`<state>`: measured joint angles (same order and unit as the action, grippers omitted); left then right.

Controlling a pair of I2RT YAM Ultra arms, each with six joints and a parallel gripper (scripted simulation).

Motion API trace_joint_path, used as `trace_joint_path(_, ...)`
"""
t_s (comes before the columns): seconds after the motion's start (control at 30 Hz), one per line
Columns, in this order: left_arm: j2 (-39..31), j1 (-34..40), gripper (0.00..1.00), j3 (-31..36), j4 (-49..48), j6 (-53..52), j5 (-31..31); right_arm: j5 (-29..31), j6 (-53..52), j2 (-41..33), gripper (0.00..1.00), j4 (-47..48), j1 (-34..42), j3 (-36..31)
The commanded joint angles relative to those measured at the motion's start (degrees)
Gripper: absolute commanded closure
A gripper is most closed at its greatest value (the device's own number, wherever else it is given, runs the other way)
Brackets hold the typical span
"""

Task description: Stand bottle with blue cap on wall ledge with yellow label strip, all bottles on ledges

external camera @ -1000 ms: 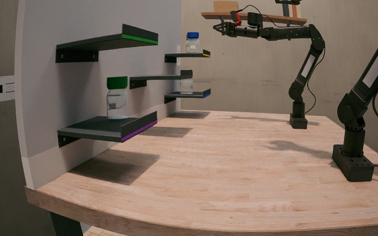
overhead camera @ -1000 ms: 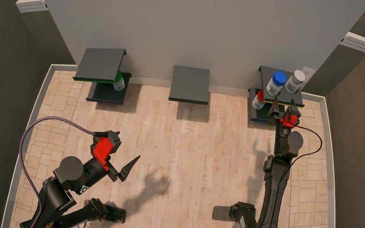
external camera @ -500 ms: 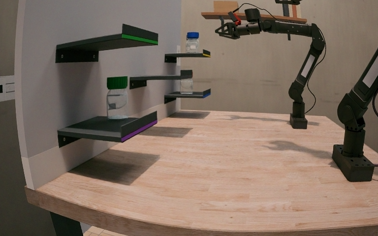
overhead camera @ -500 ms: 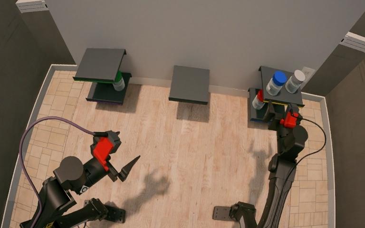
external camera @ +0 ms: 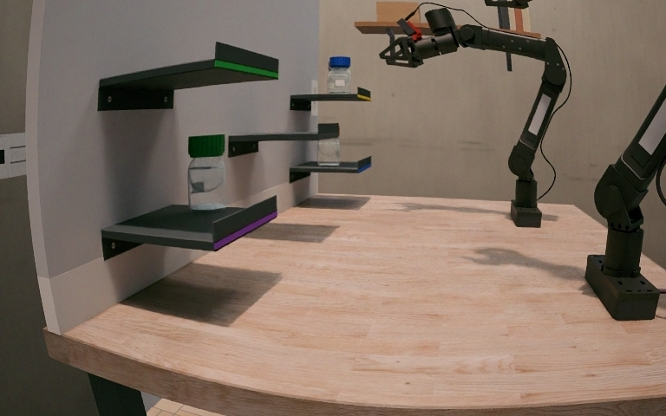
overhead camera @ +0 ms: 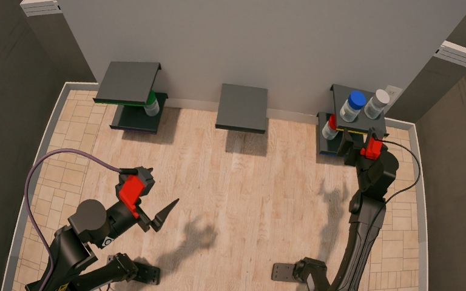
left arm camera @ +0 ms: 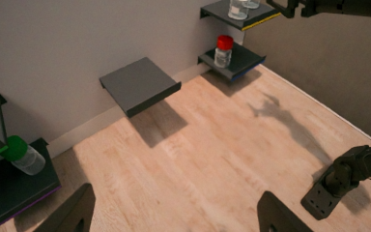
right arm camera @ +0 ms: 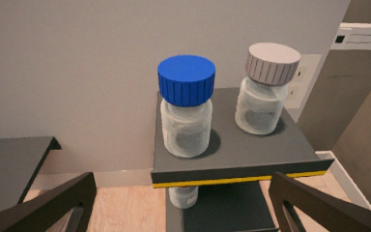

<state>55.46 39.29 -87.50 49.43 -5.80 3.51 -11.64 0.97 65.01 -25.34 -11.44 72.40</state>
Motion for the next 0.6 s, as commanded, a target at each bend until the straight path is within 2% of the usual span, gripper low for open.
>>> trace_joint_path(0.0,-0.4,0.4,0.11,-2.0,1.4,0.1,0.4,-0.7,0.6,-0.2,0.00,-0.6,-0.6,2.2)
trace_joint_path(0.57,-0.4,0.4,0.11,-2.0,1.4,0.1,0.4,-0.2,0.2,-0.2,0.00,-0.7,-0.3,1.6)
